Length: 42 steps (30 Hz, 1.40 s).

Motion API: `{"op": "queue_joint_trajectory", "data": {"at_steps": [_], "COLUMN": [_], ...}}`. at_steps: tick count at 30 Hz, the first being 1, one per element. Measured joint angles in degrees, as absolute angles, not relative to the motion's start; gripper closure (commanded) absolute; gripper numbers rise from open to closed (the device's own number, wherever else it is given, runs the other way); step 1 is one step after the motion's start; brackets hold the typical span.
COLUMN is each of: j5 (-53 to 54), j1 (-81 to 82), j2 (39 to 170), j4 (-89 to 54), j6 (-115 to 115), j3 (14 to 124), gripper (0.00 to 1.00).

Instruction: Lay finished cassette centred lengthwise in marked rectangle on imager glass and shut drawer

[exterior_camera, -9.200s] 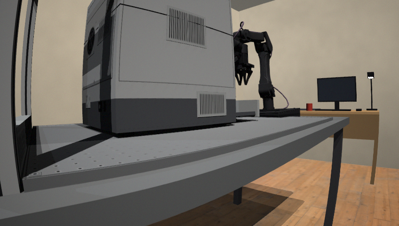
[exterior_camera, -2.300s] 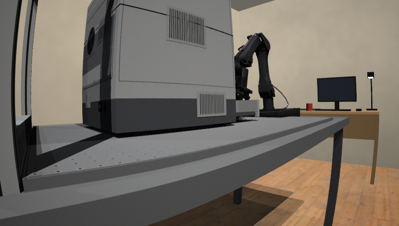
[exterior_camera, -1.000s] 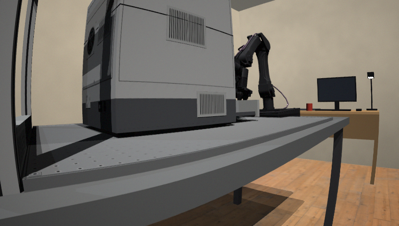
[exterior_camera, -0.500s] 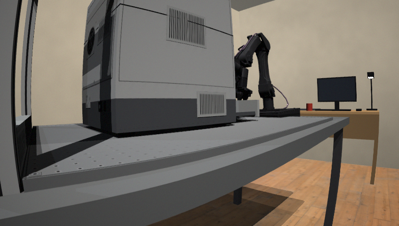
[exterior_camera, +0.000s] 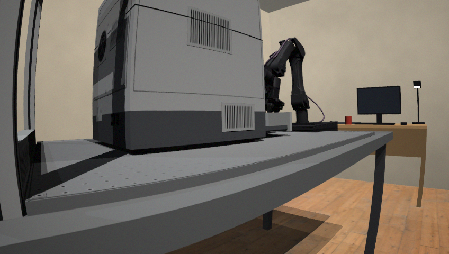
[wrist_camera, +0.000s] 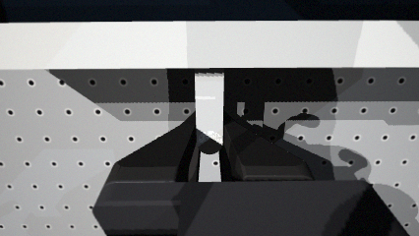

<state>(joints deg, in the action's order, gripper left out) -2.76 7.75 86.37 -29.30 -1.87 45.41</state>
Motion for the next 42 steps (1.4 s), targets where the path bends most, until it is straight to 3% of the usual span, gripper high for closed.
{"op": "queue_joint_trajectory", "data": {"at_steps": [10, 42], "j5": [-2.76, -2.76], "j1": [7.75, 7.49], "j2": [84.88, 92.55], "j4": [-26.48, -26.39], "j6": [-1.74, -1.43], "j3": [43.2, 51.0], "gripper": [1.0, 1.0]}}
